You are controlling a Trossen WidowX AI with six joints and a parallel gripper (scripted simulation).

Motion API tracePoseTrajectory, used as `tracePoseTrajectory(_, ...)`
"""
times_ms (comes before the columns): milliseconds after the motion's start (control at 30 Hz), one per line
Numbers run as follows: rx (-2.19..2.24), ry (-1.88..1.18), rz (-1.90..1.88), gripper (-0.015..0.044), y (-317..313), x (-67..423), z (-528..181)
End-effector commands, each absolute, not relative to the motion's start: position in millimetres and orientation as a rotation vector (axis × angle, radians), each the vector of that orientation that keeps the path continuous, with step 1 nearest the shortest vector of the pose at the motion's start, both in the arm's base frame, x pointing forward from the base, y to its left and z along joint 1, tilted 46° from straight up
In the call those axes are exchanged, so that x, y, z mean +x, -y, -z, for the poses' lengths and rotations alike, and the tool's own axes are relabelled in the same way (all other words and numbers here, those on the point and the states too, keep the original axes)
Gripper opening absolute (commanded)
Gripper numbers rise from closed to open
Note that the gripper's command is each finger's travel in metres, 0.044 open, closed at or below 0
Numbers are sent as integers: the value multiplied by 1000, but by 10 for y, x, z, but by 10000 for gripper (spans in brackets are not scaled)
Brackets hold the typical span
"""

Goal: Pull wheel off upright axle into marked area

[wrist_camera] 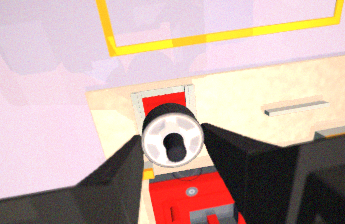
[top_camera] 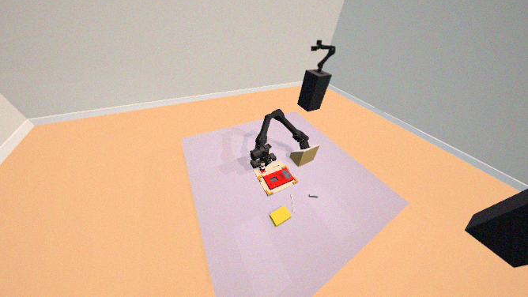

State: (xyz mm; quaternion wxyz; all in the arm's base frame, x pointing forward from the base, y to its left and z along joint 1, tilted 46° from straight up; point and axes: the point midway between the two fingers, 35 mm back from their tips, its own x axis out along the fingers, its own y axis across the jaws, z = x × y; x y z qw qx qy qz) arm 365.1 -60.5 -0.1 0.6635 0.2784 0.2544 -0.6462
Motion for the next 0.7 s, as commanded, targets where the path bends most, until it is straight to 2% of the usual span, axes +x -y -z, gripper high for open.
tracePoseTrajectory(0,631,-574,1461,10,600,3651,-7)
tracePoseTrajectory(667,630,-574,1460,0,551,3652,-50)
